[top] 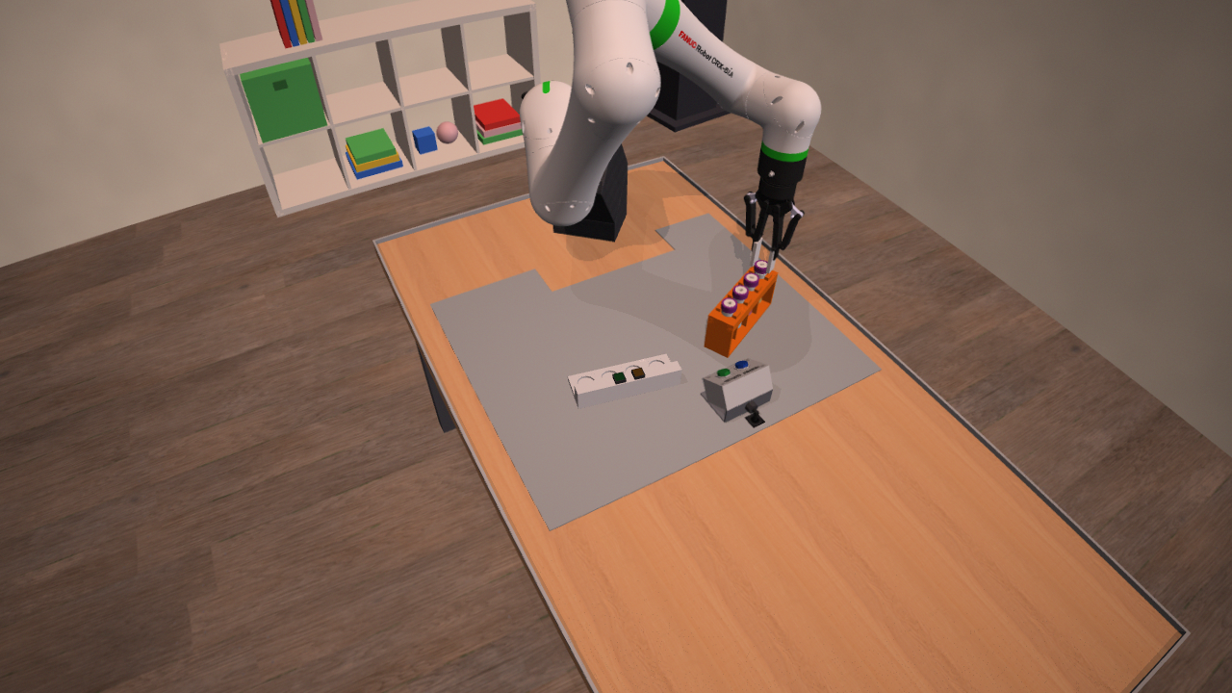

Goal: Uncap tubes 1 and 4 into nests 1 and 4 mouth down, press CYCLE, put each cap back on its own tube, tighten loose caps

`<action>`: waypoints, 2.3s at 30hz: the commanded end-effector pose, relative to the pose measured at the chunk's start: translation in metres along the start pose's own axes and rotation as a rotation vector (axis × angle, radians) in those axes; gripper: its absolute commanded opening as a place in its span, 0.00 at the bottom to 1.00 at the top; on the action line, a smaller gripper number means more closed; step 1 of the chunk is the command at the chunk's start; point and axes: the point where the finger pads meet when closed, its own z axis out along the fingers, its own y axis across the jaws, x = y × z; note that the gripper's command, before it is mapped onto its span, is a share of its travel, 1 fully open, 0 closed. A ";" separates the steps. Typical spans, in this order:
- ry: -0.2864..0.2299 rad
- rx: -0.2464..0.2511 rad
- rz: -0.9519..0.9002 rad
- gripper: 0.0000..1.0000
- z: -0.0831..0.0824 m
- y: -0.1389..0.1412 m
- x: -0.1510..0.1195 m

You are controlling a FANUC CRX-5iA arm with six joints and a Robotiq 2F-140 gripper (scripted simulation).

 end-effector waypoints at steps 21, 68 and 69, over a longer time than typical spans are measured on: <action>0.000 0.000 0.000 0.00 -0.027 0.000 0.000; 0.000 0.000 -0.923 0.00 -0.036 0.051 0.202; 0.000 0.000 -0.923 0.00 -0.036 0.053 0.210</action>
